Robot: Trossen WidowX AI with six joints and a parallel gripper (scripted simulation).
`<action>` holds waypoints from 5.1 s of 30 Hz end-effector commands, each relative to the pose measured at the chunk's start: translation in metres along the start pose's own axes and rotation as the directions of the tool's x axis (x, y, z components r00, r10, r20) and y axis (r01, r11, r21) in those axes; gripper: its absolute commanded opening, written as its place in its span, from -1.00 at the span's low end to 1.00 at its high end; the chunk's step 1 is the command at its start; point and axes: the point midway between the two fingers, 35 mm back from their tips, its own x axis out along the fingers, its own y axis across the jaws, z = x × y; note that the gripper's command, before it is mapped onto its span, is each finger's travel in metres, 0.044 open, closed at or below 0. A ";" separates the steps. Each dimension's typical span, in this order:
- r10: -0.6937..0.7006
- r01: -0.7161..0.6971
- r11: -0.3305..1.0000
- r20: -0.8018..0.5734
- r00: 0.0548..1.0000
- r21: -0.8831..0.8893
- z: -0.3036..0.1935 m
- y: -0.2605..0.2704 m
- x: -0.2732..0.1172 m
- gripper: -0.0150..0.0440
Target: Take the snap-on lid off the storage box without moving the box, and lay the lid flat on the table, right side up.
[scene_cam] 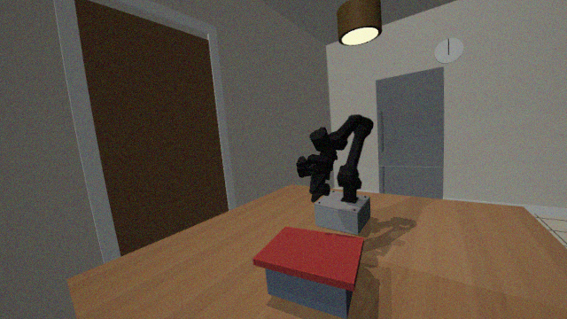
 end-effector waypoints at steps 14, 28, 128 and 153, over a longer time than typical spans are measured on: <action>-0.014 0.033 0.986 -0.111 0.994 0.165 -0.028 -0.019 -0.007 0.31; -0.014 0.033 0.986 -0.111 0.994 0.165 -0.038 -0.056 0.027 0.31; -0.011 0.030 0.986 -0.116 0.993 0.162 -0.046 -0.054 0.087 -0.49; -0.011 0.030 0.986 -0.116 0.993 0.162 -0.045 -0.050 0.083 -0.49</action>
